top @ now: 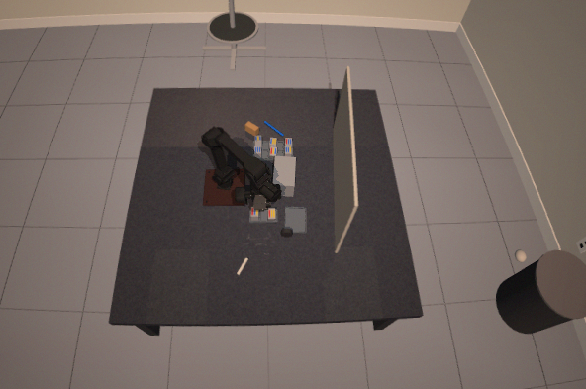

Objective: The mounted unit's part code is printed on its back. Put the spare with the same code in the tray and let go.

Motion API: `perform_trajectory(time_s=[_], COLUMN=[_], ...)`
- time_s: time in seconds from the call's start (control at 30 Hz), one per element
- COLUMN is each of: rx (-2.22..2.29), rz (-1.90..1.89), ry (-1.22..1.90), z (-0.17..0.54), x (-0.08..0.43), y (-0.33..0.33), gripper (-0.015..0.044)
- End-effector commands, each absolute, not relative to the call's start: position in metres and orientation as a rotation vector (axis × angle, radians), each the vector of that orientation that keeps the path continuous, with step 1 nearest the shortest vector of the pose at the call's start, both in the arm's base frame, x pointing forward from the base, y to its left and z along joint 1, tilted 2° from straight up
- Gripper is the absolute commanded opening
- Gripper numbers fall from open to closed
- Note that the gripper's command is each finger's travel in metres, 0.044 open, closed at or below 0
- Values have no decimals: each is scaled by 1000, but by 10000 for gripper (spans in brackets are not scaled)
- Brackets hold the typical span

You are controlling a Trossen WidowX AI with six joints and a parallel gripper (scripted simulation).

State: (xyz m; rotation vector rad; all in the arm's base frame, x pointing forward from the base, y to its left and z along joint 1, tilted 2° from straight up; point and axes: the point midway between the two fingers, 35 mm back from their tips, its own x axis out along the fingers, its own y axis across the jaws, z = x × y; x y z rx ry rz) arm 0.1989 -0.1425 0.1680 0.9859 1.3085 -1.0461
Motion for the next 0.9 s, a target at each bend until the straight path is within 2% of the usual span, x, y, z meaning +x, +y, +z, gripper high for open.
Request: perform_trajectory(time_s=[0.0,0.17,0.33,0.37,0.87], rx=[1071,1071,1071,1071,1071], rz=[-1136,-1136,-1136,-1136,-1136], ry=[1264,1264,1264,1265,1265], z=[160,160,137,131,113], x=[181,181,182,181,181], y=[-147,-147,-146,-146,-145], gripper=[440,440,309,300,300])
